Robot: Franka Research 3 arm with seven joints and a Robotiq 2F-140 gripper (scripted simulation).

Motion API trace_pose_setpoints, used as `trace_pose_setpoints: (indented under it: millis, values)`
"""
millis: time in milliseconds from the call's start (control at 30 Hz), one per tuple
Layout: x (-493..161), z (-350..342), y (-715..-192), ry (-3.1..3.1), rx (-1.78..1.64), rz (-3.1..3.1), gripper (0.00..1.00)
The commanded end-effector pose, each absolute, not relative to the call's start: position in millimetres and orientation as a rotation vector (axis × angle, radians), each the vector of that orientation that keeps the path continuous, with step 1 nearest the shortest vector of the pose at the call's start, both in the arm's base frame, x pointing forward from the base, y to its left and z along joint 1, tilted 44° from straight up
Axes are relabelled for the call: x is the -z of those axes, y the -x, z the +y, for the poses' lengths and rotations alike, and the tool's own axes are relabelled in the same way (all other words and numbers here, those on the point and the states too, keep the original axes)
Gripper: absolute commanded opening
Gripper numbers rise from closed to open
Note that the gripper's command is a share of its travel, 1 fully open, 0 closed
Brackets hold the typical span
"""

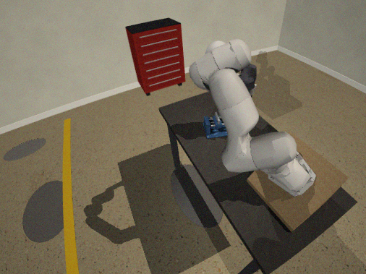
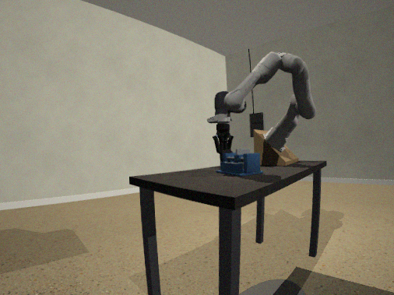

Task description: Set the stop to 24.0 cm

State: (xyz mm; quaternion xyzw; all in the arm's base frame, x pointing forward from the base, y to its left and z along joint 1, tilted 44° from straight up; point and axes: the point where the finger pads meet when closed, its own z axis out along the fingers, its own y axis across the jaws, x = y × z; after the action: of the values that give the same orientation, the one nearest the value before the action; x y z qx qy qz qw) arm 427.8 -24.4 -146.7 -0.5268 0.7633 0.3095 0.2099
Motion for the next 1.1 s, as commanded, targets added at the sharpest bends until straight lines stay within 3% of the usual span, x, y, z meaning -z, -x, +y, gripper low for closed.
trace_pose_setpoints:
  millis: [0, 1067]
  values:
    - [146, -22, -420, 1.471, -0.860, 2.112, 0.04]
    - [111, -44, -397, 1.471, -0.860, 2.112, 0.04]
